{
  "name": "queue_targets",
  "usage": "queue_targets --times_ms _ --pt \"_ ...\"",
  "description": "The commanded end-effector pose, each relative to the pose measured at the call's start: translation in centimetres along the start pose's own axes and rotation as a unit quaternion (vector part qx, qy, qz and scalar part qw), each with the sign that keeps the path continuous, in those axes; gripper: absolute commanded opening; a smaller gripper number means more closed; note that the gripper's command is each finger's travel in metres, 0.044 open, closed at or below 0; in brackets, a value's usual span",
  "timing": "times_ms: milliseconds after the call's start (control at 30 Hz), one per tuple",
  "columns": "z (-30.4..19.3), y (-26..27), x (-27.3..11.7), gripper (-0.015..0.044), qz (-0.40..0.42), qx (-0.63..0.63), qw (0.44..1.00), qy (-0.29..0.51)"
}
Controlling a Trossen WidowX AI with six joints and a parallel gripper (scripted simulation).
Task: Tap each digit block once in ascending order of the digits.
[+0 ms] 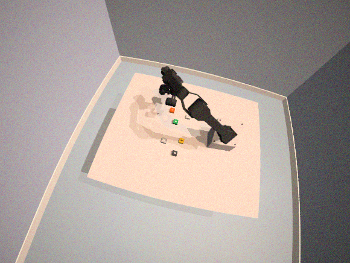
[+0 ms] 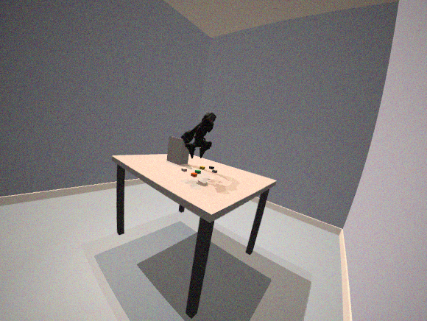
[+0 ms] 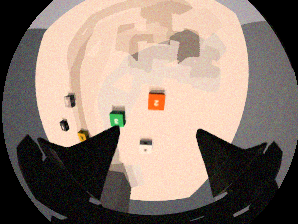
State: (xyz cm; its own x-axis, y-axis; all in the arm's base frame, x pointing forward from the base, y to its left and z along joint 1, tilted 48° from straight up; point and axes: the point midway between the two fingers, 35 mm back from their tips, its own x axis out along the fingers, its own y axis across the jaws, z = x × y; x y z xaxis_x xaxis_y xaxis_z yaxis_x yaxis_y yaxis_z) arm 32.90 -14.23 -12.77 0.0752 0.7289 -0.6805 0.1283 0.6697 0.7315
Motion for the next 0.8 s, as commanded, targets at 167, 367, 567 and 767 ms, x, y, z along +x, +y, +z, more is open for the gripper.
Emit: queue_targets --times_ms 167,367,567,767 --pt "0.0 -0.2 0.0 0.04 -0.003 -0.004 1.0 0.002" --pt "0.0 -0.2 0.0 0.04 -0.003 -0.004 1.0 0.002" --pt "0.5 2.1 -0.4 0.04 -0.007 -0.003 1.0 0.002" --pt "0.6 11.7 -1.3 0.04 -0.017 0.0 1.0 -0.001"
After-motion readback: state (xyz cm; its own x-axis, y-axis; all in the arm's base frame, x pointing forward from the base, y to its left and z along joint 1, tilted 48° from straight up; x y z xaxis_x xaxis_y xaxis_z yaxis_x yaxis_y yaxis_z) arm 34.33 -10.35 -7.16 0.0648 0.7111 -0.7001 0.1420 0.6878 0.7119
